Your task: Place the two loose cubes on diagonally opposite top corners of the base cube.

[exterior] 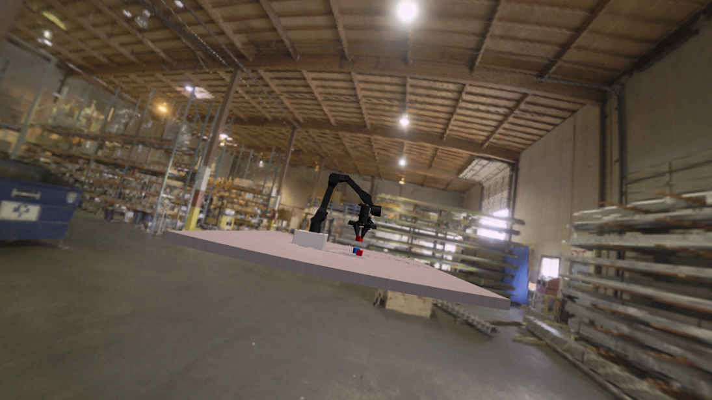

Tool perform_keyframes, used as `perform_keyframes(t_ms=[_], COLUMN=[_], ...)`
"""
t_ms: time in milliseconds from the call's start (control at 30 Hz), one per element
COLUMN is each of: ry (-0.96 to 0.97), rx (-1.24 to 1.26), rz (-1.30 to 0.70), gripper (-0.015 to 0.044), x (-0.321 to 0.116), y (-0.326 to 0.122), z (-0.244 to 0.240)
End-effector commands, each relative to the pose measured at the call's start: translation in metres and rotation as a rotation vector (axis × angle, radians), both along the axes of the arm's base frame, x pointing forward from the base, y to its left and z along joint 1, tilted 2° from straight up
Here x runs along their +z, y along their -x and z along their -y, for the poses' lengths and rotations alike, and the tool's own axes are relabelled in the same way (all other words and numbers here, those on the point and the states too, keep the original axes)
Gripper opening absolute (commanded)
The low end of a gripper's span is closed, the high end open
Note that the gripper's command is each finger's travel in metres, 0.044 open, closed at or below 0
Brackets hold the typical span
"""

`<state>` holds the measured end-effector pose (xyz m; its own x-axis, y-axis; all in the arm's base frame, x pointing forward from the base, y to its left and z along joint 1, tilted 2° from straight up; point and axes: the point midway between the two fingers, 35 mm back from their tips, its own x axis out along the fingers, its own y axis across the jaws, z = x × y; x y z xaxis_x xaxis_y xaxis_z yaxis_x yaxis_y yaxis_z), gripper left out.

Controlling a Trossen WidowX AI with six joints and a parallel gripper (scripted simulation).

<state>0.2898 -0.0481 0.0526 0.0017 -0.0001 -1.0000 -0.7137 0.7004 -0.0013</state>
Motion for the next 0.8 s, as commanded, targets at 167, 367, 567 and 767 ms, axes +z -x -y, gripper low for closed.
perform_keyframes(t_ms=[167,367,567,767], ry=[-0.009,-0.011,-0.013,-0.016], rx=[0.080,0.132,0.184,0.235], rz=[-0.003,-0.003,-0.003,-0.003], gripper=[0.0105,0.0105,0.0105,0.0105], x=[-0.008,-0.012,-0.016,-0.020], y=[-0.004,-0.005,-0.004,-0.003], z=[-0.032,-0.052,-0.072,-0.092])
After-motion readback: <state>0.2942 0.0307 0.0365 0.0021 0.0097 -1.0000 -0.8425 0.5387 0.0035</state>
